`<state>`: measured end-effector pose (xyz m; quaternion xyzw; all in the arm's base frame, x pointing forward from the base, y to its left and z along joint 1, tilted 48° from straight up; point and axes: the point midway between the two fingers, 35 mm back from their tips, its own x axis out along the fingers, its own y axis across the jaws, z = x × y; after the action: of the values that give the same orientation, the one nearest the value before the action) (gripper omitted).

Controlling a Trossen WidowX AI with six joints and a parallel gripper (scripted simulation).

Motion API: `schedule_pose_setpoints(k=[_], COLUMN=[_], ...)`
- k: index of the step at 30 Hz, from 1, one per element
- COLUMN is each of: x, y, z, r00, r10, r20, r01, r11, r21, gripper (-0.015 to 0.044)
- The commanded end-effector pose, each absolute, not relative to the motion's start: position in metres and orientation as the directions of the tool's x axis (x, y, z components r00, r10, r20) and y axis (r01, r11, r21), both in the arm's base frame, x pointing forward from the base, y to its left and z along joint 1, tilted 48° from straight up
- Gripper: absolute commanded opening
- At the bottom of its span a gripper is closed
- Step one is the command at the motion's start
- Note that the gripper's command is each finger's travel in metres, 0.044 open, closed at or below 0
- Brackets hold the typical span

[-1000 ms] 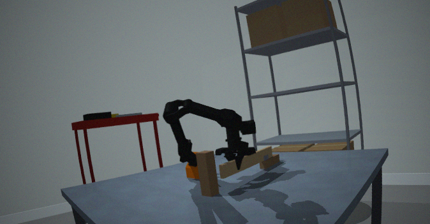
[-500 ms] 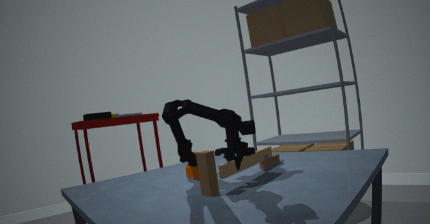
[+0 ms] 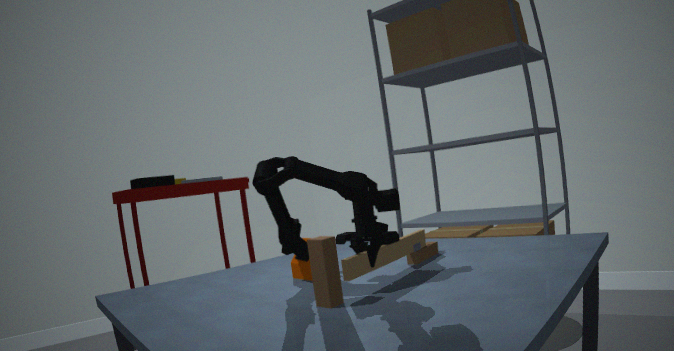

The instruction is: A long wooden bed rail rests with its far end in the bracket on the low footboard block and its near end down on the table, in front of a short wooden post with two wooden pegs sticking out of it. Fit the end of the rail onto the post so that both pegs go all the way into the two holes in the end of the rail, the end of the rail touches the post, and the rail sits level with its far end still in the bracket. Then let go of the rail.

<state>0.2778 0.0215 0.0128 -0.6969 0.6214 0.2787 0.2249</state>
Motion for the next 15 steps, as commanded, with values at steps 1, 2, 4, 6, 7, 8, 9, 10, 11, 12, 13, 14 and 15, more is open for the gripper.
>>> schedule_pose_setpoints(k=[1,2,4,6,7,8,9,10,11,12,13,14,15], x=[0.2785,0.2785,0.2785,0.2785,0.2786,0.2786,0.2786,0.2786,0.2786,0.2786,0.2787,0.2787,0.2787], y=[0.0220,0.0219,0.0216,0.0214,0.0212,0.0210,0.0208,0.0206,0.0204,0.0202,0.0199,0.0197,0.0194], z=[0.0175,0.0178,0.0183,0.0188,0.0190,0.0193,0.0195,0.0197,0.0199,0.0201,0.0203,0.0205,0.0207], r00=[0.081,0.081,0.081,0.081,0.081,0.081,0.081,0.081,0.081,0.081,0.081,0.081,0.081], r10=[-0.737,-0.737,-0.737,-0.737,-0.737,-0.737,-0.737,-0.737,-0.737,-0.737,-0.737,-0.737,-0.737], r20=[-0.671,-0.671,-0.671,-0.671,-0.671,-0.671,-0.671,-0.671,-0.671,-0.671,-0.671,-0.671,-0.671], r01=[-0.991,-0.991,-0.991,-0.991,-0.991,-0.991,-0.991,-0.991,-0.991,-0.991,-0.991,-0.991,-0.991], r11=[-0.132,-0.132,-0.132,-0.132,-0.132,-0.132,-0.132,-0.132,-0.132,-0.132,-0.132,-0.132,-0.132], r21=[0.026,0.026,0.026,0.026,0.026,0.026,0.026,0.026,0.026,0.026,0.026,0.026,0.026], gripper=[0.0000,0.0000,0.0000,0.0000,0.0000,0.0000,0.0000,0.0000,0.0000,0.0000,0.0000,0.0000,0.0000])
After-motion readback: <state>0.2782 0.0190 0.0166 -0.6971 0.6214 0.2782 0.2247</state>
